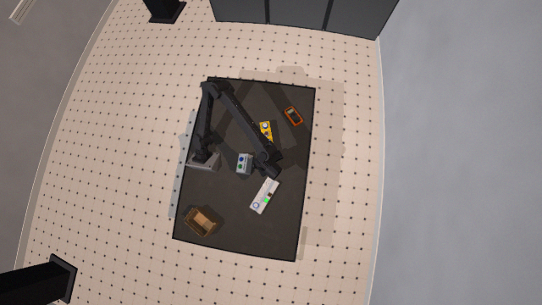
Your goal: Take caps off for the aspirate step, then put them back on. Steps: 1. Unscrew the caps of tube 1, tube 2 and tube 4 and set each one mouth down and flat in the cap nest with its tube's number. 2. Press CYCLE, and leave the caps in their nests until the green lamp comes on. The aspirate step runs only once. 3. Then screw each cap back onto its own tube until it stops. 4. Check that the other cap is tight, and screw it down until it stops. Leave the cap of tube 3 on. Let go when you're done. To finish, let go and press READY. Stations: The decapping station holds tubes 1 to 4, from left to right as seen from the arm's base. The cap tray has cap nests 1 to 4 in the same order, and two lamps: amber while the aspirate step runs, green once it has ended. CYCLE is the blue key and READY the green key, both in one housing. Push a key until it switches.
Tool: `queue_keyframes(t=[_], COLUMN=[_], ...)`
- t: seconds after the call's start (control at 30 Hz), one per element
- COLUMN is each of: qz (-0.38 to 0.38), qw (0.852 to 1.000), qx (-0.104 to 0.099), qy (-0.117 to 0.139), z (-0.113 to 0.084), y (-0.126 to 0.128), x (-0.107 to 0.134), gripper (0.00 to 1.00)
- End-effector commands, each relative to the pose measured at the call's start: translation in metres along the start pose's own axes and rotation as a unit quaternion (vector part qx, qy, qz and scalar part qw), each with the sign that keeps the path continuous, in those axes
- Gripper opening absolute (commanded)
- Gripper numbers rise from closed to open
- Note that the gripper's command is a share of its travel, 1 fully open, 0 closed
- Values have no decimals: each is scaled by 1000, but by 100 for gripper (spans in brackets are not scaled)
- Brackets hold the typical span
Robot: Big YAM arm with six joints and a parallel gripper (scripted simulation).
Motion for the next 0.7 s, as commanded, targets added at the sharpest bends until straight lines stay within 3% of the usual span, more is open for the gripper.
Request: queue_keyframes(t=[0.0, 0.1, 0.17, 0.43, 0.67], qz=[-93, -93, -93, -81, -97], qw=[996, 996, 996, 997, 995], qx=[-8, -9, -9, -9, 3], qy=[9, 10, 10, 10, -2], z=[2, 2, 2, 2, -11], y=[34, 58, 58, 121, 179], x=[-14, -21, -21, -40, -73], gripper=[0, 0, 0, 0, 0])
Point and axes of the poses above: the point where the finger pads meet when closed, its own z axis out along the fingers, its own y axis across the jaws, x = y × z, the point moved 7 cm from there along -z, back along the fingers, and after that the axes turned 12 degrees about z, right-handed, at the moved point
